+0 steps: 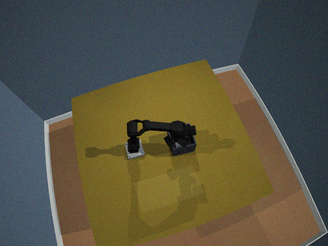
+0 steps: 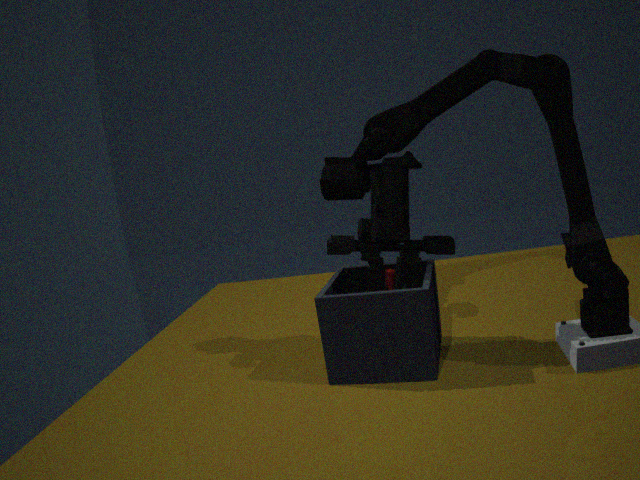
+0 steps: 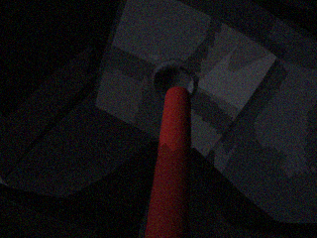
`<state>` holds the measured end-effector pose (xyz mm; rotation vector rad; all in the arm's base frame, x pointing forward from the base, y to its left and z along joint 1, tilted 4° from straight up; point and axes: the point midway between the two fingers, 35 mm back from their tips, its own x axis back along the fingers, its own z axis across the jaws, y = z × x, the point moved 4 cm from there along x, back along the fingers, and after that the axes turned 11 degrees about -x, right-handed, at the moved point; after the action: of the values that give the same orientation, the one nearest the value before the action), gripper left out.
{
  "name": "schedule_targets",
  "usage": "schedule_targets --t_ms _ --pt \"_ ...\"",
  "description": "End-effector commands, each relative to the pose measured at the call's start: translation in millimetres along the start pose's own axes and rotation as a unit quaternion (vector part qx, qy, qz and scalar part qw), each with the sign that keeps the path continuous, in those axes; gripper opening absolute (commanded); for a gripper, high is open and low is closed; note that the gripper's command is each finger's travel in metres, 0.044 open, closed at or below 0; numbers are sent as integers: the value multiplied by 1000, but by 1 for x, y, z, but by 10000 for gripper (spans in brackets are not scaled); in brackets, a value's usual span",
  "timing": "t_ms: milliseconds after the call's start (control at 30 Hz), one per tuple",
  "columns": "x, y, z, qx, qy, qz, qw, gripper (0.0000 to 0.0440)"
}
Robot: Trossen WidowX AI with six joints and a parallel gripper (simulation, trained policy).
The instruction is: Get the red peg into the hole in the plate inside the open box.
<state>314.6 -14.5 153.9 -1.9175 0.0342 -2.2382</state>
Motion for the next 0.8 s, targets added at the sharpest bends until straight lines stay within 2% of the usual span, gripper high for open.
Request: schedule_targets --t_ms 0,267,533,767 --pt "-10 0 2 11 -4 5 1000 0" --pt "-27 3 3 27 -13 3 1000 2" --pt "-38 5 0 36 -35 2 999 142" --pt "-30 13 2 30 -48 12 998 142"
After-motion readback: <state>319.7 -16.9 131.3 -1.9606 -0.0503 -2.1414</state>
